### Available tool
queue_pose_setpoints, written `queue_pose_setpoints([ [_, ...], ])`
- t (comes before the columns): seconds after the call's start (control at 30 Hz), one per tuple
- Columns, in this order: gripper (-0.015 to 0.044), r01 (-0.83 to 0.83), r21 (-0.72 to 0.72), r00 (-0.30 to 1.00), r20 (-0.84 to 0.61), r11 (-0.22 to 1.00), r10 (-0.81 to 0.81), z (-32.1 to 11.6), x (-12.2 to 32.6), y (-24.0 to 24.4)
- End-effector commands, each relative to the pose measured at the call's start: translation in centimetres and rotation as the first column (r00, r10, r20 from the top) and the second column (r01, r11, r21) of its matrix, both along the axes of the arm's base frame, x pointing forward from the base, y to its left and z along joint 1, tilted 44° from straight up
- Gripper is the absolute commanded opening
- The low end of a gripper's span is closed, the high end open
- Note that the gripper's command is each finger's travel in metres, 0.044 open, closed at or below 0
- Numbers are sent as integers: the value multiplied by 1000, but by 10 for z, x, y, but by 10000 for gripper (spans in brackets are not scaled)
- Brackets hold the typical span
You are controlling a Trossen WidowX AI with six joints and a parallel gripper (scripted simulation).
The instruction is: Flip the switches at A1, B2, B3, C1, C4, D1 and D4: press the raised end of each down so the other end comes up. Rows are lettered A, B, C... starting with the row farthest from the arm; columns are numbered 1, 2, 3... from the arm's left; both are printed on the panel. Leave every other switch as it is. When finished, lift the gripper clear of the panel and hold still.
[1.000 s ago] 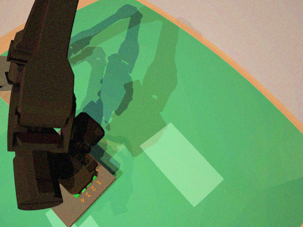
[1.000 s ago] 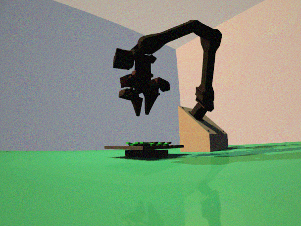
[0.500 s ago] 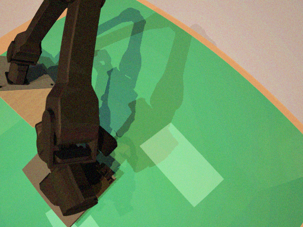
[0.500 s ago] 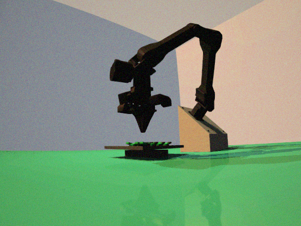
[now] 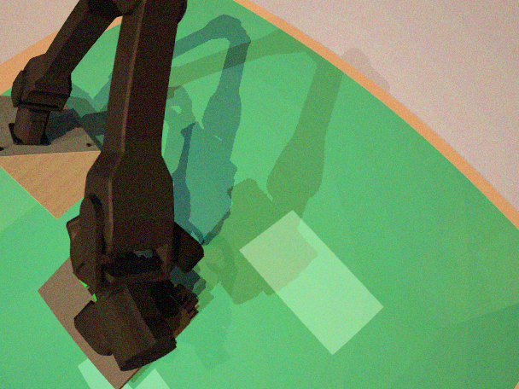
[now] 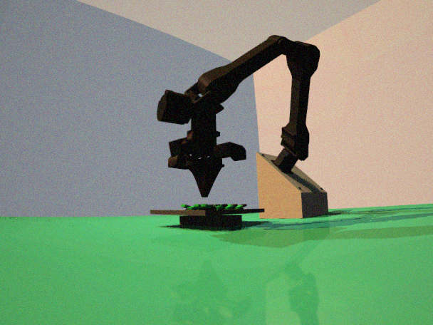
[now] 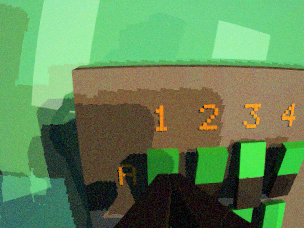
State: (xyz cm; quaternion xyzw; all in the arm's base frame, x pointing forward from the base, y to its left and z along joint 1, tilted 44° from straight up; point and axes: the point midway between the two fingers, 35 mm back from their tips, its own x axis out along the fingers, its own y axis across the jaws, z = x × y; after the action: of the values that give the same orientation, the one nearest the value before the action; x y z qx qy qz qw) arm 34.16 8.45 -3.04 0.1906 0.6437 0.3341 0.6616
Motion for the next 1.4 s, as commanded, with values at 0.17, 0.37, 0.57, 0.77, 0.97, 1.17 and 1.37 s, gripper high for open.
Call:
queue_pose_setpoints([
  [0.17, 0, -1, 4, 1000, -10, 1000, 1, -9, -3, 10],
  [0.37, 0, -1, 4, 1000, -10, 1000, 1, -9, -3, 10],
  [0.57, 0, -1, 4, 1000, -10, 1000, 1, -9, -3, 10],
  [0.77, 0, -1, 4, 1000, -10, 1000, 1, -9, -3, 10],
  [0.97, 0, -1, 4, 1000, -10, 1000, 1, -9, -3, 10],
  [1.17, 0, -1, 4, 1000, -10, 1000, 1, -10, -3, 10],
  [1.37, 0, -1, 4, 1000, -10, 1000, 1, -10, -3, 11],
])
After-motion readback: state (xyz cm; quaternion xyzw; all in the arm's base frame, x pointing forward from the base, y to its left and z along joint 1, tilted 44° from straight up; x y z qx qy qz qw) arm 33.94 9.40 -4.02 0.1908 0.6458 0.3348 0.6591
